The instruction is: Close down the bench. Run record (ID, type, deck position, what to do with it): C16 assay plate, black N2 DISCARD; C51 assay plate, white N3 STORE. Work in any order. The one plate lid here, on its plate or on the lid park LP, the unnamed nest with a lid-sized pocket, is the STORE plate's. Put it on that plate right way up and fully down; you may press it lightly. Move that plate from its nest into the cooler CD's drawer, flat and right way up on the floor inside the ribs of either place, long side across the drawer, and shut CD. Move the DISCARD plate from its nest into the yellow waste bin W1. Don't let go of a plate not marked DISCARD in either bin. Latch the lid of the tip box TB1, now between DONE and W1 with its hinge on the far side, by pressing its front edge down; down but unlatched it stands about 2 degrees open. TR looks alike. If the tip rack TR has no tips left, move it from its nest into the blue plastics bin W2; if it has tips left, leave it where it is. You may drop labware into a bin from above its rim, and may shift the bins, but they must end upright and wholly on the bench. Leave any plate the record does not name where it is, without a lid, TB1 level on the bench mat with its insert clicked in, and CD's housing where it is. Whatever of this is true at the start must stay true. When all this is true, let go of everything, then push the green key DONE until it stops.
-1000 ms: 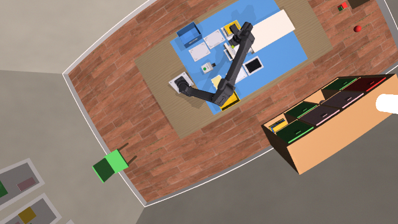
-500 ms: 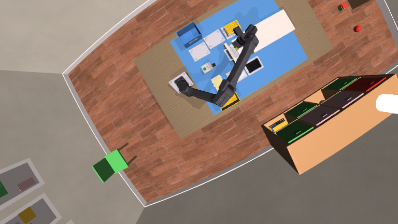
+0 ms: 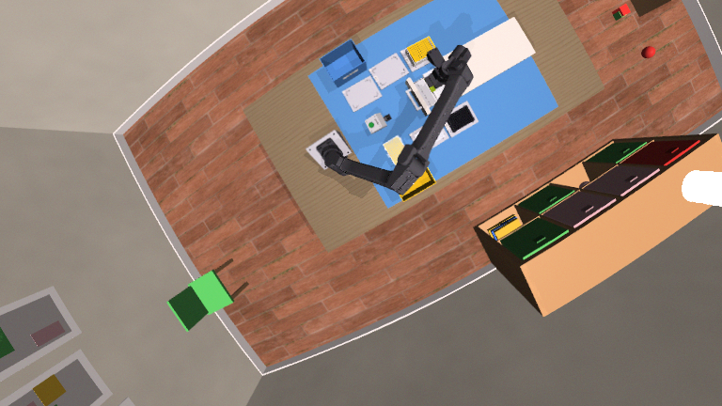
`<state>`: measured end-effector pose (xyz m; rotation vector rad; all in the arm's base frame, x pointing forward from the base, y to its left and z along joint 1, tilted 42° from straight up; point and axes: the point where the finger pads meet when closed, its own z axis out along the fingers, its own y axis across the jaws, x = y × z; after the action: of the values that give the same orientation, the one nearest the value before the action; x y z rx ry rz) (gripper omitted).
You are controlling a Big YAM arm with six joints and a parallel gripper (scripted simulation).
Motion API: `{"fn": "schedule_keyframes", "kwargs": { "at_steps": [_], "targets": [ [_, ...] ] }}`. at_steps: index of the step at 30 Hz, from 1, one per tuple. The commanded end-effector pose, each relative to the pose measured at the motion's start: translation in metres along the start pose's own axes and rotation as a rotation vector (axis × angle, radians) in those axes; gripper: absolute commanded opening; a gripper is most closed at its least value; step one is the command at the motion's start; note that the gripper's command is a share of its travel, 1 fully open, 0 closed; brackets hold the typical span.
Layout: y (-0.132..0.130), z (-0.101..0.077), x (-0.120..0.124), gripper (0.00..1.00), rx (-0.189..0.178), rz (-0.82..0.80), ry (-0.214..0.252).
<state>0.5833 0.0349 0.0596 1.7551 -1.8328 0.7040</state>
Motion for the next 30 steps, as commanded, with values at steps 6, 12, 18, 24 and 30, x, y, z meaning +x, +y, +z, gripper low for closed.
{"fn": "schedule_keyframes", "kwargs": {
  "at_steps": [6,12,18,24,30],
  "targets": [
    [-0.008,-0.017,0.002,0.0,0.031,0.004,-0.011],
    [0.002,-0.011,-0.006,0.0,0.008,-0.038,0.001],
    [0.004,-0.012,-0.007,0.0,0.009,-0.039,0.001],
    [0.004,-0.011,-0.006,0.0,0.009,-0.034,0.001],
    [0.004,-0.013,-0.007,0.0,0.011,-0.031,0.0]
  ]
}}
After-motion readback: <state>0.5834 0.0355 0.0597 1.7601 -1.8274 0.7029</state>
